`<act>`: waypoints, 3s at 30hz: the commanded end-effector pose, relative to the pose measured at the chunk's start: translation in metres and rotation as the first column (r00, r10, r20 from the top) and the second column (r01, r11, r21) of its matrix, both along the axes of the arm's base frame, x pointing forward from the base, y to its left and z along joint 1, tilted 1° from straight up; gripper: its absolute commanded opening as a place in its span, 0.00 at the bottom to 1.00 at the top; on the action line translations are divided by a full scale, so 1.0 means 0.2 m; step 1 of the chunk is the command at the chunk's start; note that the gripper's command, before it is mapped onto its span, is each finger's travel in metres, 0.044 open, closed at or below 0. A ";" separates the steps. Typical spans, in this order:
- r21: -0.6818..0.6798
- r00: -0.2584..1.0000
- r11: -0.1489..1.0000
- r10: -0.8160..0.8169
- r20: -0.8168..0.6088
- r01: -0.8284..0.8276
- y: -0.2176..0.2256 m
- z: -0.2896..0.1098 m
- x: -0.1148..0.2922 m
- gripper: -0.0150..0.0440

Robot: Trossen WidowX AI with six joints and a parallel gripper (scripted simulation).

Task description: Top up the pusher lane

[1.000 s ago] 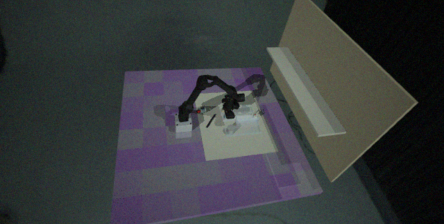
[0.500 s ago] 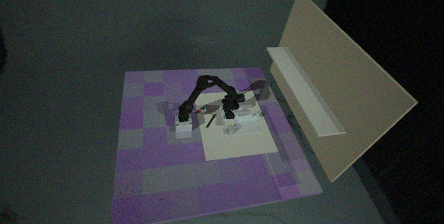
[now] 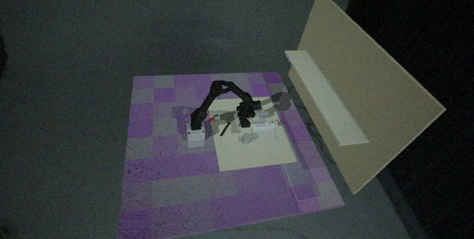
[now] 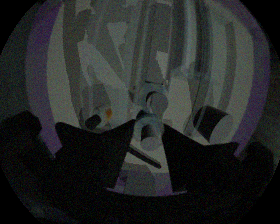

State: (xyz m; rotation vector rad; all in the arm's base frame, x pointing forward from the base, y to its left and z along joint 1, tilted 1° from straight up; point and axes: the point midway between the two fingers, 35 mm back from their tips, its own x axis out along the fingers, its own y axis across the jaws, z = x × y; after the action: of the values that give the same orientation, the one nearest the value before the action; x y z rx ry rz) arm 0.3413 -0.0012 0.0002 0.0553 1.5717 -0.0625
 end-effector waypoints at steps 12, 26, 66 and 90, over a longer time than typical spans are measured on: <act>0.001 1.000 1.000 0.004 0.021 -0.004 0.00 -0.02 0.02 0.25; 0.001 1.000 1.000 0.004 0.021 -0.004 0.00 -0.04 0.02 0.25; 0.001 1.000 1.000 0.004 0.020 -0.004 0.00 -0.04 -0.02 0.25; 0.001 1.000 1.000 0.004 0.020 -0.004 0.00 -0.05 -0.05 0.25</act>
State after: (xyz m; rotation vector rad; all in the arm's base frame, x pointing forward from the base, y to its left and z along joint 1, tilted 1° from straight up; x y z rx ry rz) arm 0.3326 -0.0007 -0.0093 0.0546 1.5524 -0.0606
